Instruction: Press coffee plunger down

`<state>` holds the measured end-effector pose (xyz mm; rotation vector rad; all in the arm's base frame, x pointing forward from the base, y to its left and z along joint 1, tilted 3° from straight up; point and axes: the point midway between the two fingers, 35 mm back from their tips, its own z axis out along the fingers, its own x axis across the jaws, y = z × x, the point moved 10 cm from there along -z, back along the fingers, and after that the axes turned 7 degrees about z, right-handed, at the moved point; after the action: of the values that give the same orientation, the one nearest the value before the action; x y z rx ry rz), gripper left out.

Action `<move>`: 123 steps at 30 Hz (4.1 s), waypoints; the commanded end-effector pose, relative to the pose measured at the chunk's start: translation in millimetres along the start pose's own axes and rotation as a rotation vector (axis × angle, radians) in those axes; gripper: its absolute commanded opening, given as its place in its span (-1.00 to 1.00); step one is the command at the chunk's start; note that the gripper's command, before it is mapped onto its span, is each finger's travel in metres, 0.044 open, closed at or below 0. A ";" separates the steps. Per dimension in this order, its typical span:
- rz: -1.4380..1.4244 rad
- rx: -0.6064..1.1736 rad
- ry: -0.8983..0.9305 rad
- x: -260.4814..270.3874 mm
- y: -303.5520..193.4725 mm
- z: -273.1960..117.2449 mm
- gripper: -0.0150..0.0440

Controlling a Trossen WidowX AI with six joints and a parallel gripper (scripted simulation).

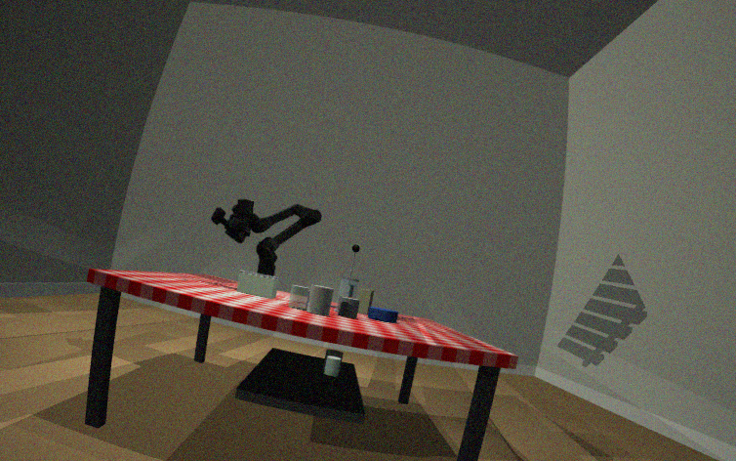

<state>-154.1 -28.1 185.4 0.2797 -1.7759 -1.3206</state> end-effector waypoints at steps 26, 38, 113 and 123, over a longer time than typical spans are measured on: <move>-0.431 0.733 1.360 68.9 17.3 -197.9 1.00; -0.636 0.960 2.157 8.7 82.4 -291.8 1.00; -0.838 0.949 3.764 -219.4 188.5 -288.2 0.29; -0.838 0.949 3.764 -219.4 188.5 -288.2 -0.06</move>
<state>247.9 -3.5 251.5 -2.5885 -2.2975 -1.5412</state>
